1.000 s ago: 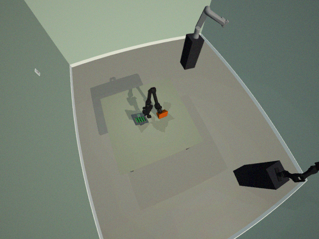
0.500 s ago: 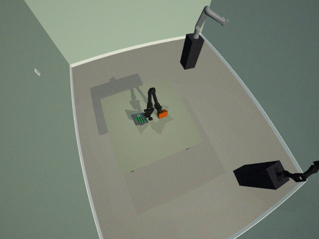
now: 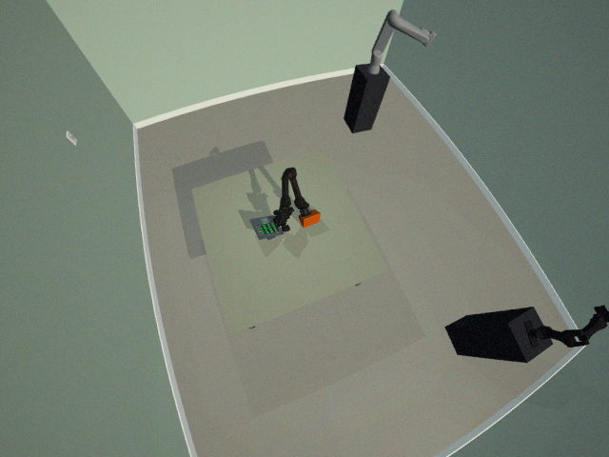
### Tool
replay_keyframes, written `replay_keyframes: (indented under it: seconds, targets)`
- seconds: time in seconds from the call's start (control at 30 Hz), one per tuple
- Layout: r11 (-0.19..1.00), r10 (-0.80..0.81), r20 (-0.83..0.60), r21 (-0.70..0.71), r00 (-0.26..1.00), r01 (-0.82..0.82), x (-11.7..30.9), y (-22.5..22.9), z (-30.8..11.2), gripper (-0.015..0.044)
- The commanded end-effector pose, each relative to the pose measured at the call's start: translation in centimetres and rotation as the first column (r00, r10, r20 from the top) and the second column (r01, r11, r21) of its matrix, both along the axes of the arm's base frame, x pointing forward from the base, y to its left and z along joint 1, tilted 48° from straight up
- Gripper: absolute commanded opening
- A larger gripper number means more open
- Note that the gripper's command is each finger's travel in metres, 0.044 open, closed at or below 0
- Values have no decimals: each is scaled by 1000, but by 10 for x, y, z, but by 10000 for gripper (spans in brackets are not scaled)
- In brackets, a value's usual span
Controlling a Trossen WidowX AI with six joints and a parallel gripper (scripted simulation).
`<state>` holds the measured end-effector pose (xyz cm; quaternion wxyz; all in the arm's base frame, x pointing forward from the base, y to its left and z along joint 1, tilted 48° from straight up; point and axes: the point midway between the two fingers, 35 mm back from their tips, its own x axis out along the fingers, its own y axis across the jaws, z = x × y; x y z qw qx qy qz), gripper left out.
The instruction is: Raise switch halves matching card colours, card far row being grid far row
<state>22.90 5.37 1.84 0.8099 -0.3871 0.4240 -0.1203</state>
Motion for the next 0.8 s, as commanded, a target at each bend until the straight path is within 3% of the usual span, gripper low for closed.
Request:
replay_keyframes:
  seconds: [0.0, 0.77]
  targets:
    - [1000, -1, -13, -13, 1000, 1, 1, -6, -6, 0]
    - [1000, -1, -12, -14, 1000, 1, 3, -8, -8, 0]
